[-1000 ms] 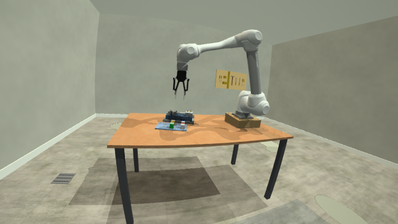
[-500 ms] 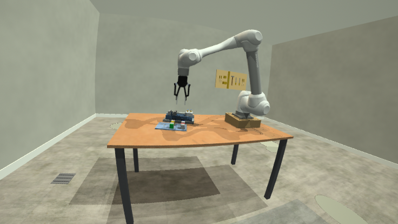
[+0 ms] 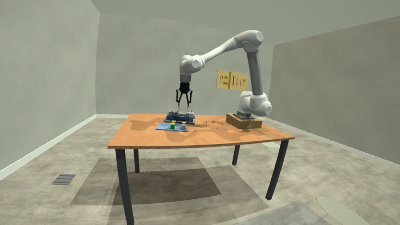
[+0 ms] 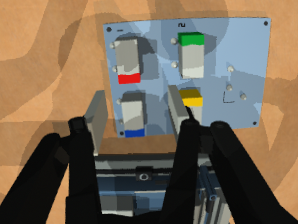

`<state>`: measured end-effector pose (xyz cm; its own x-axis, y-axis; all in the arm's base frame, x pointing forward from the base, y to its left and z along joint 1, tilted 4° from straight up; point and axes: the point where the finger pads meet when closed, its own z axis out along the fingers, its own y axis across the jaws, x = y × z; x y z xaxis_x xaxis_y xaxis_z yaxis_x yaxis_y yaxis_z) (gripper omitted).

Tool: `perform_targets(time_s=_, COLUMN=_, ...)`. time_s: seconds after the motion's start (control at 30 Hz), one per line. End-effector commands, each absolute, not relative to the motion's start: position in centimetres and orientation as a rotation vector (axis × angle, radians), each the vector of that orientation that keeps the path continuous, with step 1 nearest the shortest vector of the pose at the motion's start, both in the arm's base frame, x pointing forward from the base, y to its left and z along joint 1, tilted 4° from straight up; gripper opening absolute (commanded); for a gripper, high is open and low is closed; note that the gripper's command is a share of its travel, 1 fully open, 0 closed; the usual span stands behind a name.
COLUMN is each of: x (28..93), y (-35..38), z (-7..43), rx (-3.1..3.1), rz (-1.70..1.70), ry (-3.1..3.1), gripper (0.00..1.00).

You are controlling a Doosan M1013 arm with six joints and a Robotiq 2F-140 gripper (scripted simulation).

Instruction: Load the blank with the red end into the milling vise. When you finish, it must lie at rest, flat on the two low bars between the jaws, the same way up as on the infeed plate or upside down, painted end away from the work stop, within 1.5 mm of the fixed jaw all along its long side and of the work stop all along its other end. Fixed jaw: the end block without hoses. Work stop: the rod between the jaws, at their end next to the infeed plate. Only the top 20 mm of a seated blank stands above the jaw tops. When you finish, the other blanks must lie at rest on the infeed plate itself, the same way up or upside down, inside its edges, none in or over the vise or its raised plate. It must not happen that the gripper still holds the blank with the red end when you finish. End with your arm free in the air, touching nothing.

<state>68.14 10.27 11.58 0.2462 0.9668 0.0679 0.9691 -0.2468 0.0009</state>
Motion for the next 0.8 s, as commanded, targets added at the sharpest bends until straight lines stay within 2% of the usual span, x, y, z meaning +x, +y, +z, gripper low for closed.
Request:
perform_targets(time_s=0.0, x=68.0, y=10.6, z=10.7, rx=-2.447, rz=-0.085, ry=-1.902, gripper=0.39)
perform_targets(time_s=0.6, x=66.8, y=12.8, z=4.9, rx=-2.447, rz=-0.085, ry=-1.902, gripper=0.39)
perform_targets(time_s=0.77, x=66.9, y=12.7, z=5.1, rx=-2.447, rz=-0.085, ry=-1.902, gripper=0.39)
